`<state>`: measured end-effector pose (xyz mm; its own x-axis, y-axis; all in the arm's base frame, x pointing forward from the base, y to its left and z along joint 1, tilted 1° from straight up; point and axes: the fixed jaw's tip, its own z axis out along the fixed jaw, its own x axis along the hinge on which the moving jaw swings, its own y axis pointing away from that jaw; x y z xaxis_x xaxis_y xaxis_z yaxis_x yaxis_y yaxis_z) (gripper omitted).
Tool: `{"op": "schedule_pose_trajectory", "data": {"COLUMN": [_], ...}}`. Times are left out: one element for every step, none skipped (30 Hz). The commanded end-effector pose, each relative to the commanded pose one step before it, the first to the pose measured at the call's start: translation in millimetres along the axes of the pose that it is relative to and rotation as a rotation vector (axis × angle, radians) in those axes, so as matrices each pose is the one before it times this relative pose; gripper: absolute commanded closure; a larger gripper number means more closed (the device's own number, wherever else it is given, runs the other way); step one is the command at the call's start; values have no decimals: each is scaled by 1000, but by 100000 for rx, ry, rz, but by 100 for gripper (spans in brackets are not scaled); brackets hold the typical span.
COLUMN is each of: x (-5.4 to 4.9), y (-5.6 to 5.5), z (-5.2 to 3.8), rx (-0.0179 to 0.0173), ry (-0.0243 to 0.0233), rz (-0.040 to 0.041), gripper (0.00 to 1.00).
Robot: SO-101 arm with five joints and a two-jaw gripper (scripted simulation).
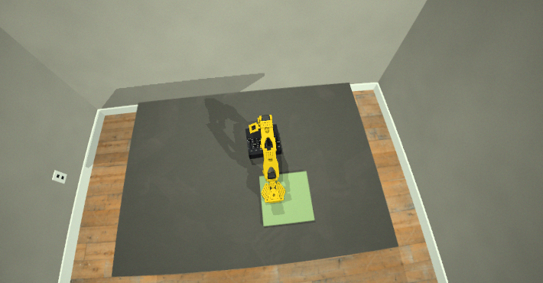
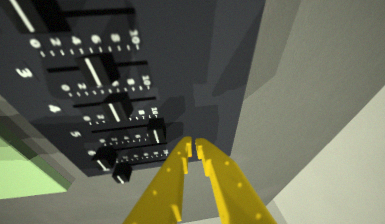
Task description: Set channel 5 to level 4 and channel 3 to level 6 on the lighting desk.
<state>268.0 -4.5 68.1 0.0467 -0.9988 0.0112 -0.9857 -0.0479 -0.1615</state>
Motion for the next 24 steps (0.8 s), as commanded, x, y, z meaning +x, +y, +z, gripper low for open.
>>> {"op": "schedule_pose_trajectory", "data": {"x": [562,-7,-7,-10,-10,-12,-12,-14,-14,-15,0,0,-14,-15,-14,-14,-12,-12,-10,-9,-7,-6,-4,-3], "y": [1679,19,25,29,35,39,45,48,53,54,0,0,58,57,58,55,54,48,45,38,33,24,19,11], "z": [3675,430,526,616,702,775,839,886,921,938,0,0,940,923,893,844,784,709,626,533,438,340,248,161], "rx": [-2085,-122,-151,-175,-200,-220,-239,-251,-262,-265,0,0,-266,-261,-252,-238,-221,-199,-176,-149,-123,-95,-70,-45], "ry": [-228,-8,-10,-12,-13,-15,-16,-17,-17,-18,0,0,-18,-17,-17,-16,-15,-13,-12,-10,-8,-6,-5,-3], "rz": [-133,2,2,2,3,3,3,3,3,3,0,0,3,3,3,3,3,3,2,2,2,1,1,1], "gripper": [100,100,100,100,100,100,100,100,100,100,100,100,100,100,100,100,100,100,100,100,100,100,100,100]}}
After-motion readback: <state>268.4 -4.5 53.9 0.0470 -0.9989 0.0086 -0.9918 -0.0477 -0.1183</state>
